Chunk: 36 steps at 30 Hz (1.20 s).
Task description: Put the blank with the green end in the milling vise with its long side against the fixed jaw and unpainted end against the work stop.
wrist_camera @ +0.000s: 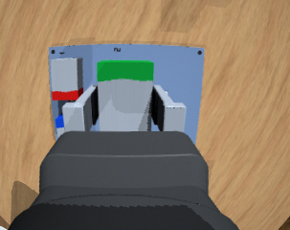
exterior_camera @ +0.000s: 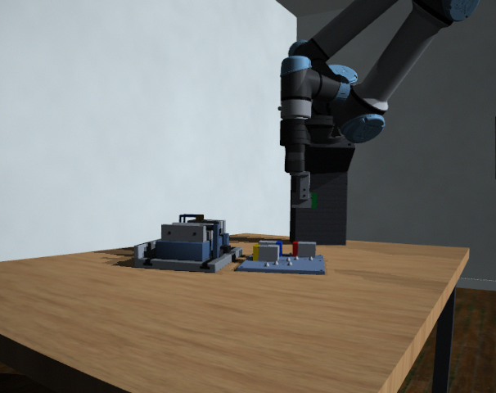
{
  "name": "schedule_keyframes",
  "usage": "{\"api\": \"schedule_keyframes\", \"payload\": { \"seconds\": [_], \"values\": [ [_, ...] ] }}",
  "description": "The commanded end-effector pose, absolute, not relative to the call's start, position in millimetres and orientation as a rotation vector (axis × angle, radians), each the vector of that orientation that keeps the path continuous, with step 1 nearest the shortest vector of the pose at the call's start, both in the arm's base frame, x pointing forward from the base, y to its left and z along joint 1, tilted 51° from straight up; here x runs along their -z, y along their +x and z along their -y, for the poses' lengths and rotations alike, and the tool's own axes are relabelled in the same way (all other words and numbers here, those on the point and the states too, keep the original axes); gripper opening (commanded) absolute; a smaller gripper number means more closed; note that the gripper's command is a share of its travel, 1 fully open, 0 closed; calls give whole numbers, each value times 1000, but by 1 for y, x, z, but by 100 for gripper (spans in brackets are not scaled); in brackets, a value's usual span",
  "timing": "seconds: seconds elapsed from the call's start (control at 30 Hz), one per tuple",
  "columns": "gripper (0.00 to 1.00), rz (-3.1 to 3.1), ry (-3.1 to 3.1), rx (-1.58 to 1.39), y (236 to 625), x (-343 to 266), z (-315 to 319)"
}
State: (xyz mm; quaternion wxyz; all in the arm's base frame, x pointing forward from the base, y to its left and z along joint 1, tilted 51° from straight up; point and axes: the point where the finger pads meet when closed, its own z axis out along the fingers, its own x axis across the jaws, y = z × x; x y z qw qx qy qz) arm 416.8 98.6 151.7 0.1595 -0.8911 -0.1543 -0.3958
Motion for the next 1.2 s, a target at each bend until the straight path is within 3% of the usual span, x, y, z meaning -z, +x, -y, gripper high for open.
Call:
{"api": "schedule_keyframes", "payload": {
  "seconds": [0.0, 1.17],
  "values": [
    [0, 441, -2547, 1132, 417, -152, -98],
    [0, 381, -2543, 1116, 420, -149, -100]
  ]
}}
